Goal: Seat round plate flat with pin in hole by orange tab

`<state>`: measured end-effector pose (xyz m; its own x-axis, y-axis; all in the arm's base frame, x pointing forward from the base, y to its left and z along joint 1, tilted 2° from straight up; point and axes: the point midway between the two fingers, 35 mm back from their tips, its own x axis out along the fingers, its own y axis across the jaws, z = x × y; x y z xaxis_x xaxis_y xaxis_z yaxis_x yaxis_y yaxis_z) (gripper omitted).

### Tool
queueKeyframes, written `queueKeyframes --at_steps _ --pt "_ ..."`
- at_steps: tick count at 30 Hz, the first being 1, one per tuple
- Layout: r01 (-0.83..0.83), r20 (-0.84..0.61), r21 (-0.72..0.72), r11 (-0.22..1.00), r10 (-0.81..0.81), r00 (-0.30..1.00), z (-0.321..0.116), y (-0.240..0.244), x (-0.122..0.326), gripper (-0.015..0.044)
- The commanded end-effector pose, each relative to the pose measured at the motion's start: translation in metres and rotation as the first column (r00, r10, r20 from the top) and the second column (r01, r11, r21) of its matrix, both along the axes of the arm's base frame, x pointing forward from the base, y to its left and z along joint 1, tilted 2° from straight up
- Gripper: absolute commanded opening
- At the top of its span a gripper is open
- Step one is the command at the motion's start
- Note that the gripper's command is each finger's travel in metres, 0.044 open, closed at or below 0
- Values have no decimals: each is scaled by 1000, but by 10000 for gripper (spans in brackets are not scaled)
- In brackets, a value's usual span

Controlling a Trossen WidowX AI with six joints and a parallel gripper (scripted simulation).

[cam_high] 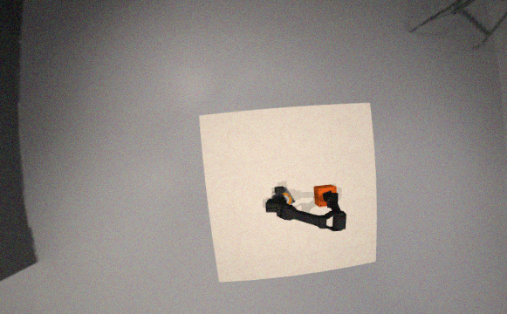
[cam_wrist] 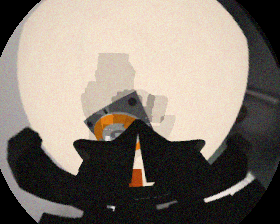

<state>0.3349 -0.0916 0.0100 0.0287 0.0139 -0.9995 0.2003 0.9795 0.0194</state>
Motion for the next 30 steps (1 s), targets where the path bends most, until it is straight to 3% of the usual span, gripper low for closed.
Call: queueKeyframes --at_steps 1,30 --pt "-1 4 6 1000 1 1000 2 6 5 0" --pt "-1 4 8 1000 1 1000 4 34 15 0"
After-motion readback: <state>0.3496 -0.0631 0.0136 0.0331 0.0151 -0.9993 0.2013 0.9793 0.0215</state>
